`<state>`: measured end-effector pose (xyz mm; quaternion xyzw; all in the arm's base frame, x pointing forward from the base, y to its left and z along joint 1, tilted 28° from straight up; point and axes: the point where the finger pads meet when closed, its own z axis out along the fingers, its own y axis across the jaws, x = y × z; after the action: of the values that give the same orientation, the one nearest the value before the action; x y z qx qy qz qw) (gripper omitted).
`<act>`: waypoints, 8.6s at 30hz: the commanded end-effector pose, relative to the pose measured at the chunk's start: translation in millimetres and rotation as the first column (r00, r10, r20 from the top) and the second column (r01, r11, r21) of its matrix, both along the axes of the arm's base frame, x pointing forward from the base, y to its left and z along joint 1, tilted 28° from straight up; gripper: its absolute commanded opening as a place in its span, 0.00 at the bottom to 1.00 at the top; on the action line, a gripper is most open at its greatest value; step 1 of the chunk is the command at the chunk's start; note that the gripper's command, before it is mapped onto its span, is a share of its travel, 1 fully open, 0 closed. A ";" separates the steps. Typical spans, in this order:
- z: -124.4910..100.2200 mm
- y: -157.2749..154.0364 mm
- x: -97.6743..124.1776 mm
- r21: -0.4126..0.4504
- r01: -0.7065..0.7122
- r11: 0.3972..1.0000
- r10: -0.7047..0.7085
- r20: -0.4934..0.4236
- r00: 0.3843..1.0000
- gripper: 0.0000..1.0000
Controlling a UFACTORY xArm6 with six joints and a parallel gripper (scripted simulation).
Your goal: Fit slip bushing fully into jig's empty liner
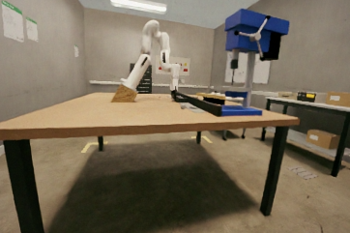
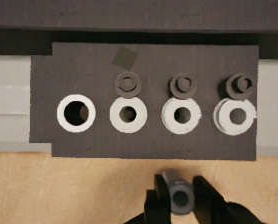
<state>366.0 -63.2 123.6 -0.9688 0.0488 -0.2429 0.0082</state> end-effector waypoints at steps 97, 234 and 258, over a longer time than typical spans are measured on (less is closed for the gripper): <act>75.8 0.5 -39.6 0.000 0.000 1.000 0.000 0.002 1.000 0.26; 103.2 -2.4 0.9 0.000 0.000 1.000 0.000 0.003 1.000 0.26; 109.0 -3.0 9.5 0.000 0.000 1.000 0.000 0.003 1.000 0.26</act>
<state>373.1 -65.9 229.9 -0.9689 0.0488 -0.2424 0.0085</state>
